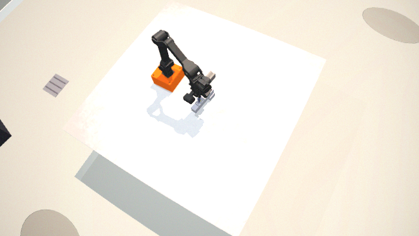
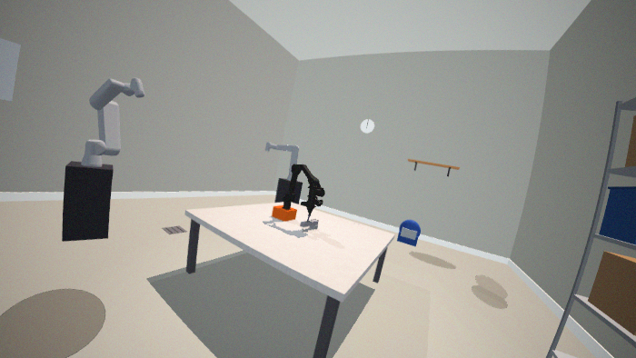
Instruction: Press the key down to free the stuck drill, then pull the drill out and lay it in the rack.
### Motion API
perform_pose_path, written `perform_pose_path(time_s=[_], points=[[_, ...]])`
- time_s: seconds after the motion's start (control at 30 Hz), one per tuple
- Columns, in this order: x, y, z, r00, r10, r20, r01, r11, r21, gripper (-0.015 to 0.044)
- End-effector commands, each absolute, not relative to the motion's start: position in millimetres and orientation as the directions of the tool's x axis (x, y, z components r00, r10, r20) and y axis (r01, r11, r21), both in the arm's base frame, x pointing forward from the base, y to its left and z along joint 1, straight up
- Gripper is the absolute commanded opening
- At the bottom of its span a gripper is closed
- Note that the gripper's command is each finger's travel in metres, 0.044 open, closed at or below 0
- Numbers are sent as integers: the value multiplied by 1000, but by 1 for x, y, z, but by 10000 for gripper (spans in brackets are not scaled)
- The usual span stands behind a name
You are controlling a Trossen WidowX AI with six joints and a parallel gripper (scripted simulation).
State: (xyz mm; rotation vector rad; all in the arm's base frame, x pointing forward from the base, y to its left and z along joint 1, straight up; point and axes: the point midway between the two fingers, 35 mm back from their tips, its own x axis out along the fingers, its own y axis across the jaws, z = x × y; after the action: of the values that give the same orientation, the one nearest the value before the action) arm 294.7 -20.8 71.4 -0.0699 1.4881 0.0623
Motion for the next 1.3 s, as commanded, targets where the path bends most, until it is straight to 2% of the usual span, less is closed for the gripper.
perform_pose_path(time_s=[0.0, 0.67, 1.0, 1.1, 1.17, 1.23, 1.27], points=[[286, -22, 49, 26, -4, -1000, -83, 997, -6, 0], [285, -23, 40, 26, -4, -1000, -83, 997, -6, 0], [295, -22, 119, 28, -4, -1000, -83, 997, -6, 263], [295, -22, 121, 28, -4, -1000, -83, 997, -6, 341], [297, -13, 107, 42, 0, -999, -168, 986, -7, 394], [302, 11, 93, 41, 2, -999, -394, 919, -14, 440], [303, 26, 85, 40, 3, -999, -513, 858, -17, 440]])
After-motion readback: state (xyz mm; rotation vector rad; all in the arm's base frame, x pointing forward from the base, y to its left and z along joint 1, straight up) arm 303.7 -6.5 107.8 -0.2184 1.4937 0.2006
